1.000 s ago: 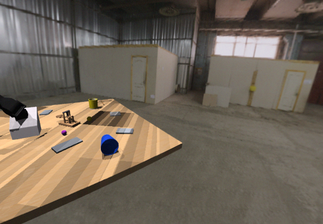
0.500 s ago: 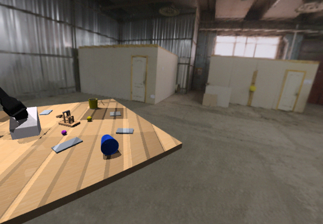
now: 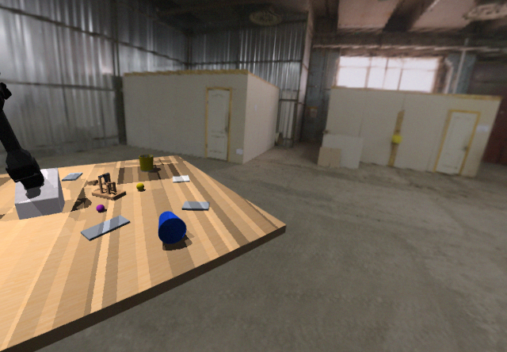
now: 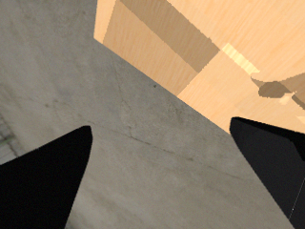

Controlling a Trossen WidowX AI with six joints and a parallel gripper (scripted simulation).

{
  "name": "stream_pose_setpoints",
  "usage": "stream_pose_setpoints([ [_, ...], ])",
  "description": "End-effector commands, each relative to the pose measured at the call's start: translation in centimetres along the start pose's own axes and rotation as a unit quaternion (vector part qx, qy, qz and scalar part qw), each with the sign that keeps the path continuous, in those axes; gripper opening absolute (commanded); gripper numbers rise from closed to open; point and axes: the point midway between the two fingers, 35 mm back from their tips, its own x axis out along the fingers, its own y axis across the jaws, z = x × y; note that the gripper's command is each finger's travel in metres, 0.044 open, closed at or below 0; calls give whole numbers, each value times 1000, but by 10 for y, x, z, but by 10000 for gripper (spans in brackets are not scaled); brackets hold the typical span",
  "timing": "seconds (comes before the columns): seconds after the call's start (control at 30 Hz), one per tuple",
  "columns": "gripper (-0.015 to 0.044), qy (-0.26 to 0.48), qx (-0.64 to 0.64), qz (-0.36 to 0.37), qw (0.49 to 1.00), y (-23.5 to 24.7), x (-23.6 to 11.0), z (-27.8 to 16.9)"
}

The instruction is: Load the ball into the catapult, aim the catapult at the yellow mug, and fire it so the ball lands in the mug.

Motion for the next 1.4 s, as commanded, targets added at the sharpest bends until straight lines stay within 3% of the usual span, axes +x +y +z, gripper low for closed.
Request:
stream_pose_setpoints([
  [0.0,440,-43,53,12,998,-12,-18,53],
  [0.33,440,-137,194,18,971,-73,-55,177],
  [0.7,440,-218,351,-11,911,-187,-81,278],
  [1.03,440,-266,484,-71,831,-320,-91,327],
  [1.37,440,-279,595,-159,737,-455,-81,325],
])
